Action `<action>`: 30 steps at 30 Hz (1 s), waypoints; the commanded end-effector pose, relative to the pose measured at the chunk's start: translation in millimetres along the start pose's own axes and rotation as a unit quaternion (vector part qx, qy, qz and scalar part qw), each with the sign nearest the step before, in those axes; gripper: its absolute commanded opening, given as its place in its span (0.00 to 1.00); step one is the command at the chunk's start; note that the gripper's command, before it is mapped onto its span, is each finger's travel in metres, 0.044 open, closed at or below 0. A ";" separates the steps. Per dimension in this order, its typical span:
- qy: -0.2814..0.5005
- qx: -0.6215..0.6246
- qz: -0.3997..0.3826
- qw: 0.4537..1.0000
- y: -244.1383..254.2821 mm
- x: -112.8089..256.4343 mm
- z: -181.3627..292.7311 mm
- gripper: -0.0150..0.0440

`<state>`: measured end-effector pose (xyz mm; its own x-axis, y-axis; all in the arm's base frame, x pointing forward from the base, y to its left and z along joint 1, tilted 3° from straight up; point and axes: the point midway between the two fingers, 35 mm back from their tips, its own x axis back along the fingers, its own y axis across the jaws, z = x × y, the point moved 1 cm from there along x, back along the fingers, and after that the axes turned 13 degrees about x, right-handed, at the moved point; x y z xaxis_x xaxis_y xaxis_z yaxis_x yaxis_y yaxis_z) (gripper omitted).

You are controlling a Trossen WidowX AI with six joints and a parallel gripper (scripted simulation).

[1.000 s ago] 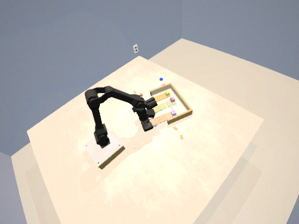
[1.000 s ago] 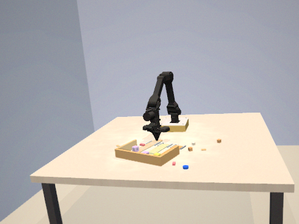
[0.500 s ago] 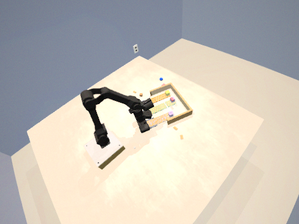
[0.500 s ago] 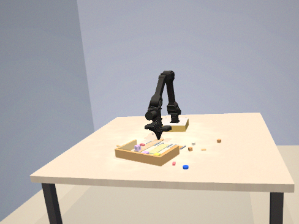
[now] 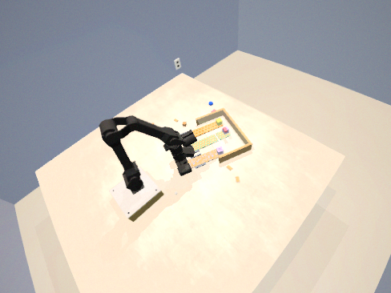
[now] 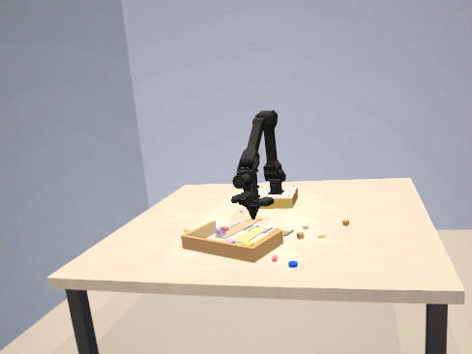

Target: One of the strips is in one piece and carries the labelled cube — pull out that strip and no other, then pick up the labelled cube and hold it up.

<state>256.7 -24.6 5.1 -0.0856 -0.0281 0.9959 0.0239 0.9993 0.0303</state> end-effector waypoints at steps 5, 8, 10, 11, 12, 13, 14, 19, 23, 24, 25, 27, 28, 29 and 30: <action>0.015 -0.002 0.000 1.000 2.8 -5.4 19.9 0.25; 0.016 -0.002 0.000 1.000 3.7 -5.3 24.1 0.25; 0.016 -0.002 0.000 1.000 4.3 -5.2 26.9 0.25; 0.016 -0.002 0.000 1.000 4.6 -5.2 28.4 0.25; 0.016 -0.002 0.000 1.000 4.9 -5.2 29.7 0.25; 0.016 -0.002 0.000 1.000 5.2 -5.1 31.1 0.25; 0.016 -0.002 0.000 1.000 5.5 -5.1 32.5 0.25; 0.016 -0.002 0.000 1.000 6.9 -5.0 39.4 0.25; 0.016 -0.002 0.000 1.000 8.1 -4.8 44.9 0.25; 0.017 -0.002 0.000 1.000 8.4 -4.8 46.2 0.25; 0.017 -0.002 0.000 1.000 8.7 -4.8 47.6 0.25; 0.017 -0.002 0.000 1.000 9.2 -4.7 50.3 0.25; 0.017 -0.002 0.000 1.000 9.6 -4.7 51.8 0.25; 0.017 -0.002 0.000 1.000 9.9 -4.6 53.5 0.25; 0.017 -0.002 0.000 1.000 10.2 -4.6 55.0 0.25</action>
<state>215.9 -14.6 2.7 -0.0849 -0.0292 0.9960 0.0245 0.9992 0.0314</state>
